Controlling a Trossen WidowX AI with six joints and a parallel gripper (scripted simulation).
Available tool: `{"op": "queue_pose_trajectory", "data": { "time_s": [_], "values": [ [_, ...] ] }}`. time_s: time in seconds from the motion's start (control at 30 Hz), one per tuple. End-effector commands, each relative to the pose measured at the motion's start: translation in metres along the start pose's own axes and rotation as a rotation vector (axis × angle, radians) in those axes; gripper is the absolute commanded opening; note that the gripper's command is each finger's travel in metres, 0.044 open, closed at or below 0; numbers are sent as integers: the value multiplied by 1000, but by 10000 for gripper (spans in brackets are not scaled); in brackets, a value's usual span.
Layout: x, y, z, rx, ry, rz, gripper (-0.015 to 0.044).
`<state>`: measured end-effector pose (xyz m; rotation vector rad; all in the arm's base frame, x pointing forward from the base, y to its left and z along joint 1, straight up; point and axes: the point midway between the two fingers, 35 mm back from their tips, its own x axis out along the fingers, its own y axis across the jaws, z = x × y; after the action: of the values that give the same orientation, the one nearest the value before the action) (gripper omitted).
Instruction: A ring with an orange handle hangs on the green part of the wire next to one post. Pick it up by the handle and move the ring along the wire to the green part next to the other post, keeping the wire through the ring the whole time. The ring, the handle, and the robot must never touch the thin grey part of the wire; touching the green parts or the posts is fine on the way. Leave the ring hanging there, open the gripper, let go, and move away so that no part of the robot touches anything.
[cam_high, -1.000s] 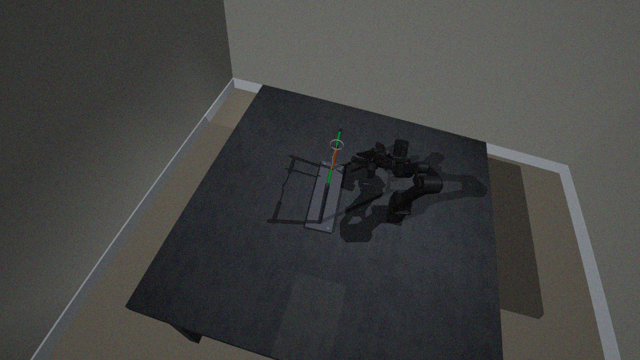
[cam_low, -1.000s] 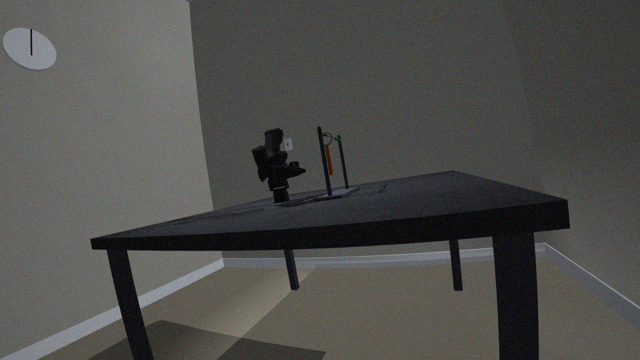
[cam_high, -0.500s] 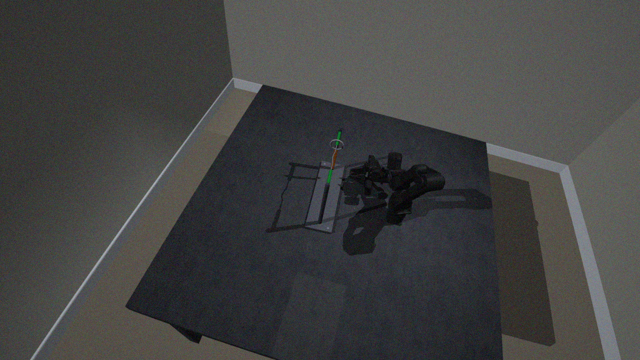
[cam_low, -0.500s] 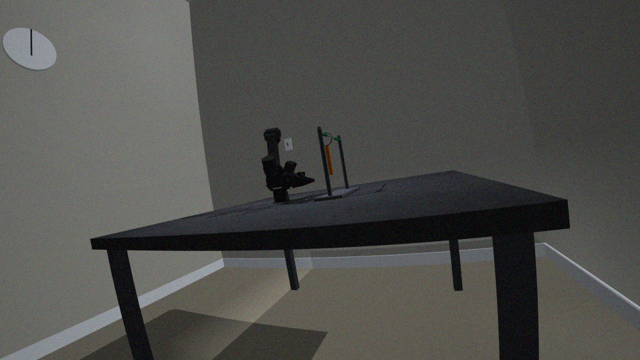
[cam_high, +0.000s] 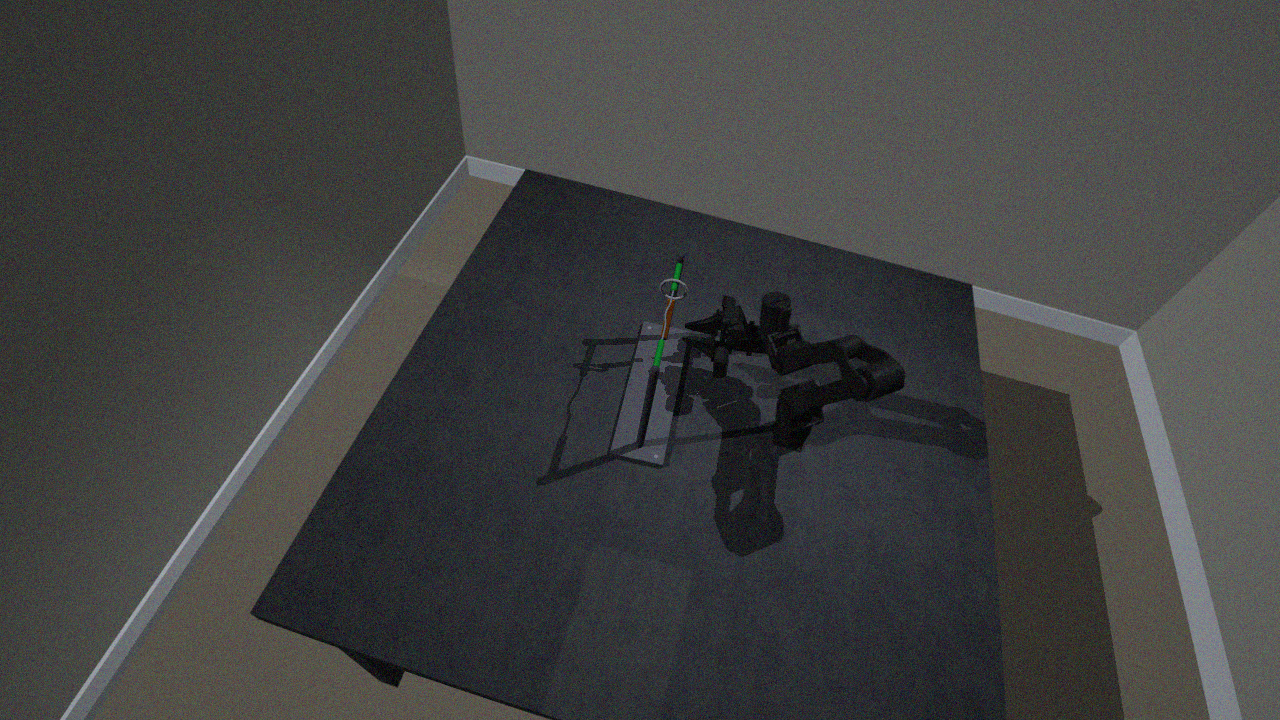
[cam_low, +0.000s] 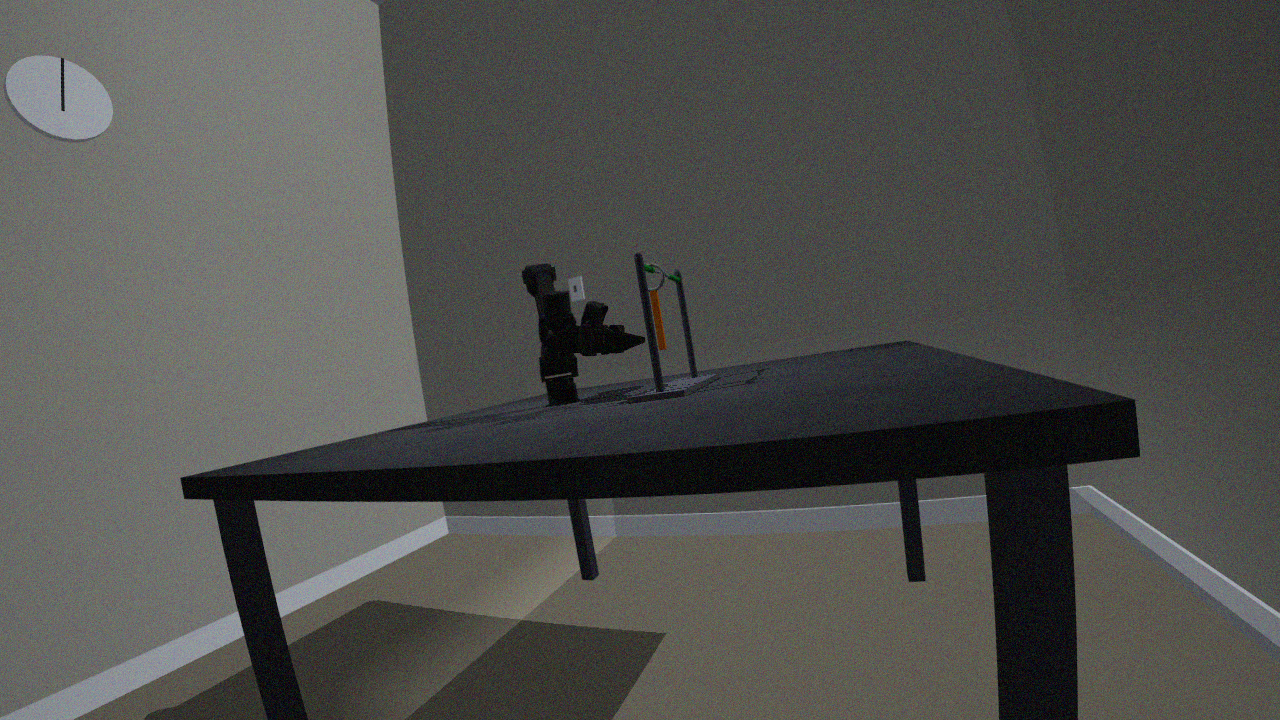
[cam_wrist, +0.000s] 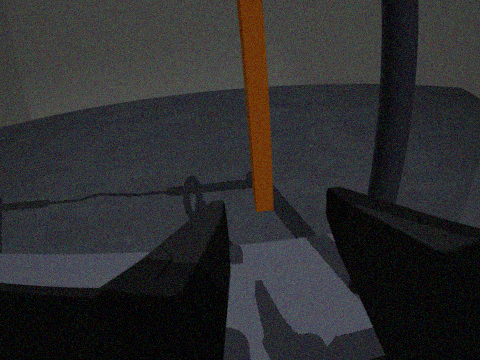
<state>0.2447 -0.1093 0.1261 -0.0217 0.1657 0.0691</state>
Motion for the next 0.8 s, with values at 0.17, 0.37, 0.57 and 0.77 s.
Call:
{"op": "queue_pose_trajectory", "data": {
  "time_s": [0.17,0.37,0.57,0.77],
  "values": [
    [8,-2,2,5,1,-6,160],
    [16,-3,3,4,3,-6,160],
    [25,-4,3,3,3,-6,160],
    [34,-4,4,3,3,-6,160]
  ]
}}
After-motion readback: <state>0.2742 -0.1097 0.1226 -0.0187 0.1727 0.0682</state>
